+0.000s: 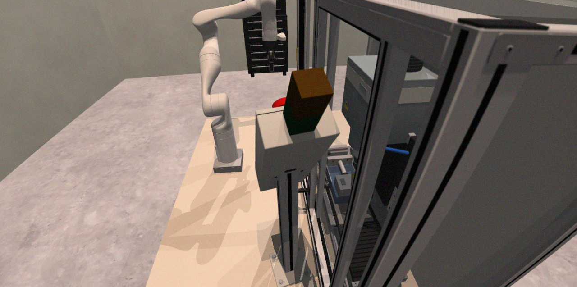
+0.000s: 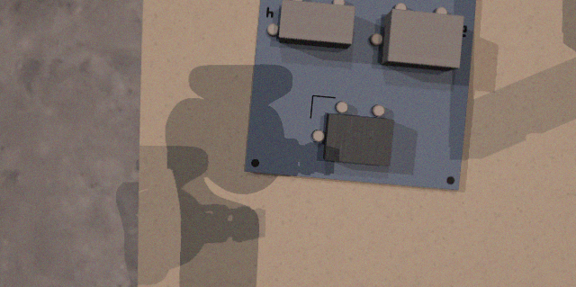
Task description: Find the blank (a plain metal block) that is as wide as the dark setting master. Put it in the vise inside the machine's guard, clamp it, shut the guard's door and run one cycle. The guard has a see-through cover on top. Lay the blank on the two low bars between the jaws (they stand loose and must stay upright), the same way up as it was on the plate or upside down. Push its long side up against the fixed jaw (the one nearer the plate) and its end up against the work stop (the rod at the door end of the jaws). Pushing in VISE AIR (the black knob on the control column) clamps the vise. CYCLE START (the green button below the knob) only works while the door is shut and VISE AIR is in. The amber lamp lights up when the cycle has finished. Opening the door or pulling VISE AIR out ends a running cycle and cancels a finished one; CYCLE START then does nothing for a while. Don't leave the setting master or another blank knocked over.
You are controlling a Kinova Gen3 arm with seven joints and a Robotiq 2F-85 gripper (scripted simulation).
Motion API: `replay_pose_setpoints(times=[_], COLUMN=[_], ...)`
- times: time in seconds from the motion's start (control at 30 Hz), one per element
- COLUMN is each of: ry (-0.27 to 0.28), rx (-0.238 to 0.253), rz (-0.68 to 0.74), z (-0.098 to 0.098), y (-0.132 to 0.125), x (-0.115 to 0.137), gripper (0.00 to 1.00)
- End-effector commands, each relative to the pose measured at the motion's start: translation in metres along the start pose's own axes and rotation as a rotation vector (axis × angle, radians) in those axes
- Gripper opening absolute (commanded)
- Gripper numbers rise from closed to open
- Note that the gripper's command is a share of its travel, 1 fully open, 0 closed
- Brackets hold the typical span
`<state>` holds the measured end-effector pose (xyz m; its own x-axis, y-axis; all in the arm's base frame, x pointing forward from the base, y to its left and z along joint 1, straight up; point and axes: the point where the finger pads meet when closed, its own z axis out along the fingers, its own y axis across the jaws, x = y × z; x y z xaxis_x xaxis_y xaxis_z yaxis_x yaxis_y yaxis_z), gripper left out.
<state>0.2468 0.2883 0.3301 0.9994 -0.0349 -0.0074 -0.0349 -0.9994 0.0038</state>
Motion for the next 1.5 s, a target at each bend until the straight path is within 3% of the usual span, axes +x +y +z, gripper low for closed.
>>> replay_pose_setpoints(times=[0.0, 0.2, 0.37, 0.77, 0.93, 1.33, 1.47], ry=[0.001, 0.001, 0.004, 0.004, 0.004, 0.004, 0.005], rx=[0.001, 0.001, 0.002, 0.002, 0.002, 0.002, 0.004], rz=[0.0, 0.0, -0.23, -0.23, -0.45, -0.45, -0.622], z=[-0.0005, -0.0005, -0.0005, -0.0005, -0.001, -0.001, -0.001], y=[0.0001, 0.0001, 0.0001, 0.0001, 0.0005, 0.0005, 0.0004], x=[0.0001, 0.0001, 0.0001, 0.0001, 0.0007, 0.0007, 0.0008], gripper=[1.0, 1.0, 1.0, 1.0, 1.0, 1.0, 1.0])
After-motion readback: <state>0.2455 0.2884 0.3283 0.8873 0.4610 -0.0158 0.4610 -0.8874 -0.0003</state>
